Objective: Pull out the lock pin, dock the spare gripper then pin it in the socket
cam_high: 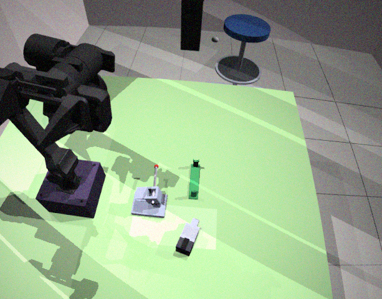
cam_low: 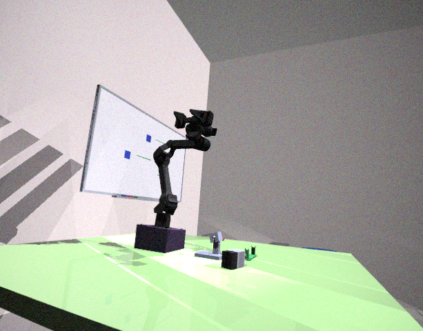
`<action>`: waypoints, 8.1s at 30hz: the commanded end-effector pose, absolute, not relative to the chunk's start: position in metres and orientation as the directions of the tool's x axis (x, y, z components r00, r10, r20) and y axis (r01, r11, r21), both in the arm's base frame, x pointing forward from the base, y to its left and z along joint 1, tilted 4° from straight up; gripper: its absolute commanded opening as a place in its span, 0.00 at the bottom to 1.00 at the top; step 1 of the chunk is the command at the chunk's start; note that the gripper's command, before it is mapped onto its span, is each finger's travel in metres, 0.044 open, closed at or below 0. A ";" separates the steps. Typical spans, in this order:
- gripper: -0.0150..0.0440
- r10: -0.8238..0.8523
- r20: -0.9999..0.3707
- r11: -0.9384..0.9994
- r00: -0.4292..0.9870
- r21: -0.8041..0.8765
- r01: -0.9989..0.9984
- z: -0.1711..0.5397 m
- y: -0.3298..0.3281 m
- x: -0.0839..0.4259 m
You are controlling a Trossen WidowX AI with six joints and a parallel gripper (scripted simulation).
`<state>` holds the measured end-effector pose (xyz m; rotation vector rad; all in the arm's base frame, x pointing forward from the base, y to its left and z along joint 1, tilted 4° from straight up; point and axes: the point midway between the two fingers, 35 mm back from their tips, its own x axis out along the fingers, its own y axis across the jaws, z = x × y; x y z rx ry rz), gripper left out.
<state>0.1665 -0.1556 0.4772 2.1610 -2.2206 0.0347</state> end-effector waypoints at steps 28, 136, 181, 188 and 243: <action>0.76 -0.529 0.045 0.815 0.848 0.307 0.492 0.391 -0.023 0.399; 0.54 0.072 -0.996 -0.211 0.051 -0.066 -0.975 -0.003 0.131 0.256; 0.25 0.246 -0.969 -0.128 0.029 -0.063 -0.990 0.012 0.147 0.260; 0.25 0.246 -0.969 -0.129 0.029 -0.062 -0.990 0.014 0.152 0.260; 0.25 0.237 -0.971 -0.131 0.022 -0.055 -0.990 0.022 0.198 0.254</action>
